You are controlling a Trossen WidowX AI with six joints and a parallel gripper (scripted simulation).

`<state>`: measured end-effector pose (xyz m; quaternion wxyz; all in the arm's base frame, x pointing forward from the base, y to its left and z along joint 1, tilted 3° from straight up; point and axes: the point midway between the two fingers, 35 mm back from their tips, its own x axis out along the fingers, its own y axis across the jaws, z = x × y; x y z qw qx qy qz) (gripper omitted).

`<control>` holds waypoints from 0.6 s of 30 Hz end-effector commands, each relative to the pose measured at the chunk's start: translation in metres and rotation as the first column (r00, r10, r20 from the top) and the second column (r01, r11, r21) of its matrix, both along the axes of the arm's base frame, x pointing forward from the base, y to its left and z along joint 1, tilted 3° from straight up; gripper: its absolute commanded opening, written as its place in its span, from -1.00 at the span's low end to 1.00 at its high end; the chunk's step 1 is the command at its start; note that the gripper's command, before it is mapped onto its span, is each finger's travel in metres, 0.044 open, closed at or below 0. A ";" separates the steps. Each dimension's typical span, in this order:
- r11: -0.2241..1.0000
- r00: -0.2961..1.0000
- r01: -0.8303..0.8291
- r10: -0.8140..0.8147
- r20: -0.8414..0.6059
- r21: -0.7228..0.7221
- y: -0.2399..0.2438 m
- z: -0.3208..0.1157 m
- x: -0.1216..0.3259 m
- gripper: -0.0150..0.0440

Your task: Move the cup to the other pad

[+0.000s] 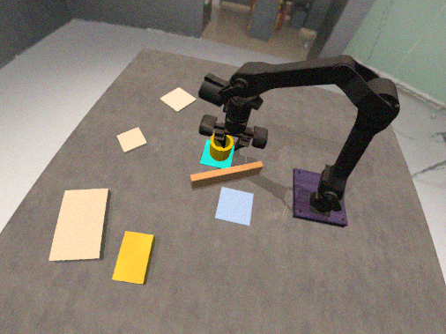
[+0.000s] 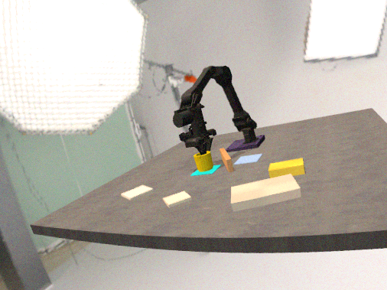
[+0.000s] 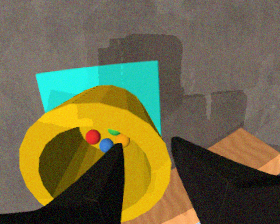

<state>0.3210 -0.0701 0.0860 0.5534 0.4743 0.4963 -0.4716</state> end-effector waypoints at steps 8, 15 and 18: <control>1.000 1.000 -0.002 0.002 0.007 0.000 0.000 0.016 0.001 0.01; 1.000 1.000 -0.003 0.003 0.006 0.001 0.001 0.026 0.000 0.01; 1.000 1.000 -0.003 0.003 0.006 0.002 0.001 0.029 0.000 0.01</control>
